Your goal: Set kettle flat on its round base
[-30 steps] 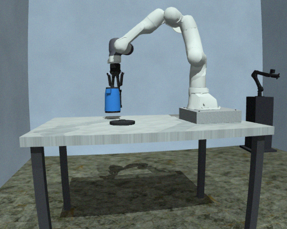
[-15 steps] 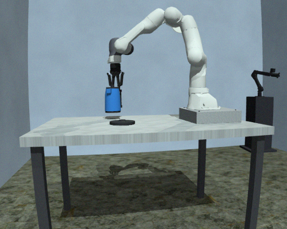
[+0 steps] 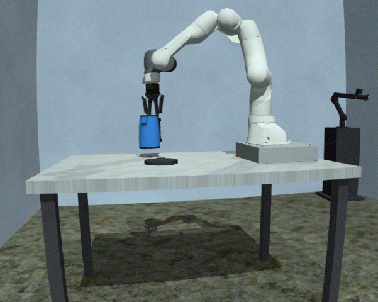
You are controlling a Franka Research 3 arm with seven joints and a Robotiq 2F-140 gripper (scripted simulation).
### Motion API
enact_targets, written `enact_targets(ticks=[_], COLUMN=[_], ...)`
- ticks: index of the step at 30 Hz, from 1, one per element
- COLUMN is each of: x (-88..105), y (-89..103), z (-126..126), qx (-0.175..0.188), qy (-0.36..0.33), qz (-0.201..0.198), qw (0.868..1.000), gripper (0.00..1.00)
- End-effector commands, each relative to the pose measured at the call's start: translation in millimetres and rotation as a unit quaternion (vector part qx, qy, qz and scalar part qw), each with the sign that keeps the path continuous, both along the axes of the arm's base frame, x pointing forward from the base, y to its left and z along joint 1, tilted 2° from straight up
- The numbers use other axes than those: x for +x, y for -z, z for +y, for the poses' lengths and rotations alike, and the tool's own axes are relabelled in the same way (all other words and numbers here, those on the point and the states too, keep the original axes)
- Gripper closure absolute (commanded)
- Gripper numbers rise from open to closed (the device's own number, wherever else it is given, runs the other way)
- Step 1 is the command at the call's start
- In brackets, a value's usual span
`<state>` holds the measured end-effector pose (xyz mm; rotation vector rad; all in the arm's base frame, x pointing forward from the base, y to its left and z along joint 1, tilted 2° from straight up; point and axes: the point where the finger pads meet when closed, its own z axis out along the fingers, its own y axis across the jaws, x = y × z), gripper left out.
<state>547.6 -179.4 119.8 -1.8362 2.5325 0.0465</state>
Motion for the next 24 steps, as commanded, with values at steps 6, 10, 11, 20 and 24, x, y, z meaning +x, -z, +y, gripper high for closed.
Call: enact_targets(ticks=[6, 10, 11, 20, 24], x=[2.8, 0.9, 0.4, -5.0, -6.3], y=[-5.0, -5.2, -5.2, -5.7, -5.8], z=[10, 16, 18, 36, 41], qx=[-0.001, -0.001, -0.001, -0.001, -0.001], qy=[0.004, 0.004, 0.004, 0.004, 0.004], qz=[-0.007, -0.007, -0.007, -0.007, -0.007], qw=[1.0, 1.0, 1.0, 1.0, 1.0], gripper=[1.0, 1.0, 1.0, 1.0, 1.0])
